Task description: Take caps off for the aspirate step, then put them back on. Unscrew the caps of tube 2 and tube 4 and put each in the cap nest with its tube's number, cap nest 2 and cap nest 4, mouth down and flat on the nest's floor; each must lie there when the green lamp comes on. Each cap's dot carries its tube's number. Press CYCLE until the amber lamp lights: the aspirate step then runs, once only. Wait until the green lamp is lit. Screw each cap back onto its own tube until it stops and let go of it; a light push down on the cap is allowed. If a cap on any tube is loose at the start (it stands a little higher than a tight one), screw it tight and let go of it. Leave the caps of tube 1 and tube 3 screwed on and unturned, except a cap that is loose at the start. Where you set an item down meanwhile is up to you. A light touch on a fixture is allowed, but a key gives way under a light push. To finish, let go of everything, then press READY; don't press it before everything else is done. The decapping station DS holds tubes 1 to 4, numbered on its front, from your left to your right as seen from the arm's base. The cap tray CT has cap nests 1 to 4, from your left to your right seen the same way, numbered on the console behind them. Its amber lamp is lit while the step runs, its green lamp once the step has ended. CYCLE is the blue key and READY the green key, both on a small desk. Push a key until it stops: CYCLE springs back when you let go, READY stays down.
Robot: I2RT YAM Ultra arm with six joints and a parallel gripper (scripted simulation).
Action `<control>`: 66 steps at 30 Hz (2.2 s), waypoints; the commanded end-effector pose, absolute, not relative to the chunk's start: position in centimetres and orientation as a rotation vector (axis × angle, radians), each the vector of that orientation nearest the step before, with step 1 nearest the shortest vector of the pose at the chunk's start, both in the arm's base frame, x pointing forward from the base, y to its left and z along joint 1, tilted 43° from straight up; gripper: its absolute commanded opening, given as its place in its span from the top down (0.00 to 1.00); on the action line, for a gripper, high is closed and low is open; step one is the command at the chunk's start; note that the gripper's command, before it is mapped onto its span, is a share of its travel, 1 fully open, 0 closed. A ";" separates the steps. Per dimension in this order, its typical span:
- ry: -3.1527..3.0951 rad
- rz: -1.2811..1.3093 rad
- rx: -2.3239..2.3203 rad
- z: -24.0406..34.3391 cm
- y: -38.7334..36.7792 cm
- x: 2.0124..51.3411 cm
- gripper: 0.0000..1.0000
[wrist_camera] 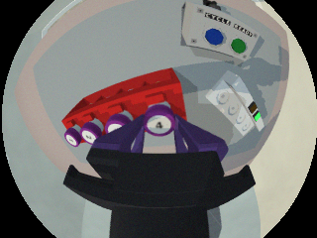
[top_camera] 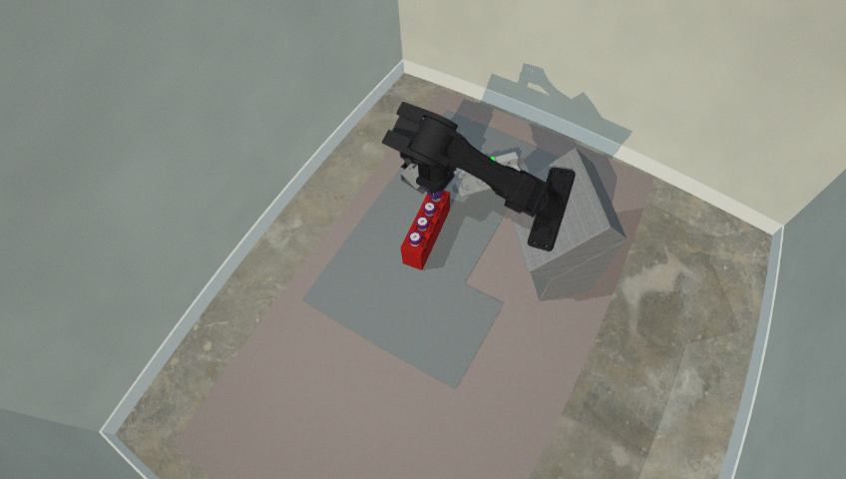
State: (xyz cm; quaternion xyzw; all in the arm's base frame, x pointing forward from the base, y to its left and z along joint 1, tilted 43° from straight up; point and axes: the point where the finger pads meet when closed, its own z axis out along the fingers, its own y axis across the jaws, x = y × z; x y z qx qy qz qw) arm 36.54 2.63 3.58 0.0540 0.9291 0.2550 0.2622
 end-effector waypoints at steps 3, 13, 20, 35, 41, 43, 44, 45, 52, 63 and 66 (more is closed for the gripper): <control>2.509 0.771 0.427 3.9 2.4 36.8 1.00; 2.505 0.804 0.537 3.9 2.4 36.8 1.00; 2.505 0.804 0.537 3.9 2.4 36.8 0.51; 2.497 0.662 0.078 3.9 2.4 36.7 0.51; 2.454 0.561 -0.219 3.9 2.4 36.7 0.51; 2.434 0.526 -0.315 3.9 2.4 36.8 0.51; 2.422 0.509 -0.363 3.9 2.4 36.8 0.51; 2.410 0.491 -0.411 4.0 2.4 36.8 0.51; 2.402 0.480 -0.441 4.0 2.3 36.9 0.51; 2.402 0.480 -0.441 4.1 2.3 36.9 1.00; 2.402 0.480 -0.441 4.1 2.3 36.9 1.00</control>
